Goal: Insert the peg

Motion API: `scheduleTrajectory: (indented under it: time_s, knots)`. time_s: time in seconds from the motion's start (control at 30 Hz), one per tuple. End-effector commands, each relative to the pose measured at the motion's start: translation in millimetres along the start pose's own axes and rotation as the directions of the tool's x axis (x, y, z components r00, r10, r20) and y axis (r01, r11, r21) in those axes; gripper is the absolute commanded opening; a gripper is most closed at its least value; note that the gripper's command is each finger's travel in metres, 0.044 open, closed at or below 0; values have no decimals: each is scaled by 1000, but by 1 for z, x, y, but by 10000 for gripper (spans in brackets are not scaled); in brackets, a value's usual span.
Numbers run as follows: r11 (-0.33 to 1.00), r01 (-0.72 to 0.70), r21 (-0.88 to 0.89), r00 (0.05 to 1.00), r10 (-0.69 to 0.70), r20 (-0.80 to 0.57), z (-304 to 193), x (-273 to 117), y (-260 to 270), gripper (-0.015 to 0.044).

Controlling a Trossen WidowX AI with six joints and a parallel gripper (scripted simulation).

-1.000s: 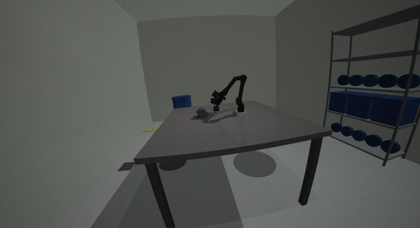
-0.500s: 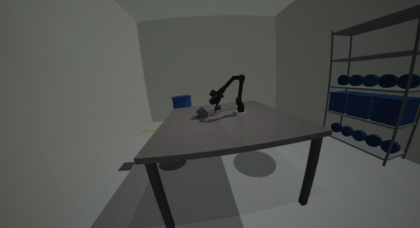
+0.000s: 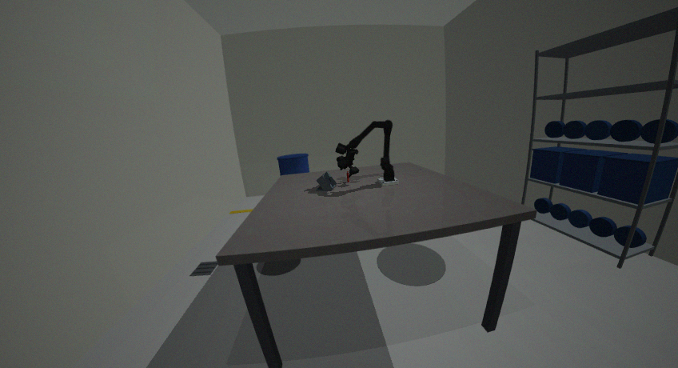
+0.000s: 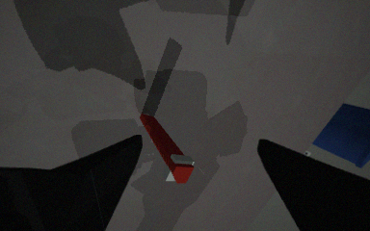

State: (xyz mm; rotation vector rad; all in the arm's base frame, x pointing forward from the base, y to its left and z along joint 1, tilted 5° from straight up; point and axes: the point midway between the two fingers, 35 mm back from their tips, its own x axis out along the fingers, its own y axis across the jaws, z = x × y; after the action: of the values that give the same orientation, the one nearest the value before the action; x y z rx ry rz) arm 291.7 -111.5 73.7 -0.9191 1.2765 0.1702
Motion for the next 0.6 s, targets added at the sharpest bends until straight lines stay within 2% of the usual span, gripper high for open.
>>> scheduleTrajectory:
  time_s: [0.0, 0.57]
  knots:
    - [995, -43, -95, 999, 44, 6, 0, -1, -3, 440]
    - [867, -184, -464, 976, 218, 18, -3, -10, -8, 440]
